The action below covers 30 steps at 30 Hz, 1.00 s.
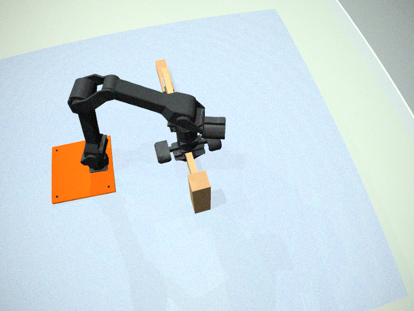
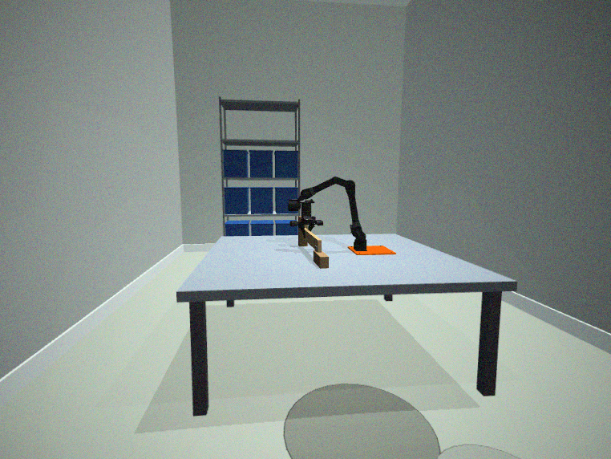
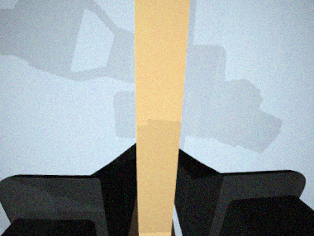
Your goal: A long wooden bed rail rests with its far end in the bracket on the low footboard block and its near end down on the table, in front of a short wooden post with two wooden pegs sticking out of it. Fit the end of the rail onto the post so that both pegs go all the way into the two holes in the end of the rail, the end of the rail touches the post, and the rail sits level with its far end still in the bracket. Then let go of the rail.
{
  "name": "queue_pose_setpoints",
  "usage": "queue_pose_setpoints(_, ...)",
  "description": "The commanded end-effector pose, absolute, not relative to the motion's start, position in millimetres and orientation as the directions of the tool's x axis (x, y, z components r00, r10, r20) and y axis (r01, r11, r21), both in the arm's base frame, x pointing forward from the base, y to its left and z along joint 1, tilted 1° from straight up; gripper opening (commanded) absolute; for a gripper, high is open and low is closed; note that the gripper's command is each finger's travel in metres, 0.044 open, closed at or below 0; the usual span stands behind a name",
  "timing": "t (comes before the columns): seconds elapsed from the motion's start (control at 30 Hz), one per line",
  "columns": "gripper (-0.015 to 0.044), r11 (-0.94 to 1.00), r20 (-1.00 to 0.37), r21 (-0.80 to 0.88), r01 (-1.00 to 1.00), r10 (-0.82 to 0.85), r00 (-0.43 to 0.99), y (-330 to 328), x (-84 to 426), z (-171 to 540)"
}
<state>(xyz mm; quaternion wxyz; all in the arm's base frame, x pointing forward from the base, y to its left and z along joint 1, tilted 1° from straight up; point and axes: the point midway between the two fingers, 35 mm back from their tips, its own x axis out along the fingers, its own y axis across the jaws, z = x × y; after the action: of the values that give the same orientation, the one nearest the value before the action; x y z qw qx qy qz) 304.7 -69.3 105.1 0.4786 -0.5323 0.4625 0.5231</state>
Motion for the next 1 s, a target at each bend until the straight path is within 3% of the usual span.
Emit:
queue_pose_setpoints(0.0, 0.0, -0.116, -0.999, -0.035, -0.993, 0.005, 0.035, -72.0, 307.0, 107.8)
queue_pose_setpoints(0.97, 0.0, -0.116, -0.999, -0.035, -0.993, 0.004, 0.035, -79.4, 307.7, 108.5)
